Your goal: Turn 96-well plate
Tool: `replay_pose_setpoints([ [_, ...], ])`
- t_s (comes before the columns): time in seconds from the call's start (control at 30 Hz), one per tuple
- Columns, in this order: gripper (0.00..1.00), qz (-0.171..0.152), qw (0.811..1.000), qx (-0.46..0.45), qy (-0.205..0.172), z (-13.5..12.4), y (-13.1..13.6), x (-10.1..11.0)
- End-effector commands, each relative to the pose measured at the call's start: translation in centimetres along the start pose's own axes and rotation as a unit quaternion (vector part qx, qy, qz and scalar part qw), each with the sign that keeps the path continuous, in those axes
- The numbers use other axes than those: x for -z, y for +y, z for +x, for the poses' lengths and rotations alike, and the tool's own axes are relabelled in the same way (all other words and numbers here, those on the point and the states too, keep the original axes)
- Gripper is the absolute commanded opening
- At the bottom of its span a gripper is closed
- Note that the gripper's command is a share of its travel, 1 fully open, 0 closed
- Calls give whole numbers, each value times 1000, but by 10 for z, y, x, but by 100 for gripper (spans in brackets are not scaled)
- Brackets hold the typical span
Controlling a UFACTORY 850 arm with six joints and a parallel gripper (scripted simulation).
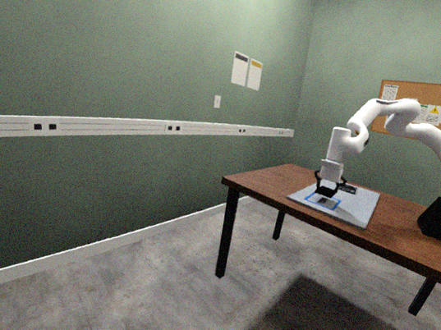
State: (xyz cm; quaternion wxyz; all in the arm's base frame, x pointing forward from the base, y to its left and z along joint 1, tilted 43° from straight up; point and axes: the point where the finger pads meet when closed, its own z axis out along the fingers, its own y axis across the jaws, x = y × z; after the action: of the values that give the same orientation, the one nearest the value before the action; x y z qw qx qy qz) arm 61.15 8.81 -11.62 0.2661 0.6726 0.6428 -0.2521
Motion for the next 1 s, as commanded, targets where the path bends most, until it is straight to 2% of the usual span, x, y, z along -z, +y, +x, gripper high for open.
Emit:
replay_pose_setpoints([
  [0.0, 0, -1, 1000, 0, 0, 0, 1, 10],
  [0.67, 0, -1, 1000, 0, 0, 0, 1, 40],
  [0.97, 0, -1, 1000, 0, 0, 0, 1, 40],
])
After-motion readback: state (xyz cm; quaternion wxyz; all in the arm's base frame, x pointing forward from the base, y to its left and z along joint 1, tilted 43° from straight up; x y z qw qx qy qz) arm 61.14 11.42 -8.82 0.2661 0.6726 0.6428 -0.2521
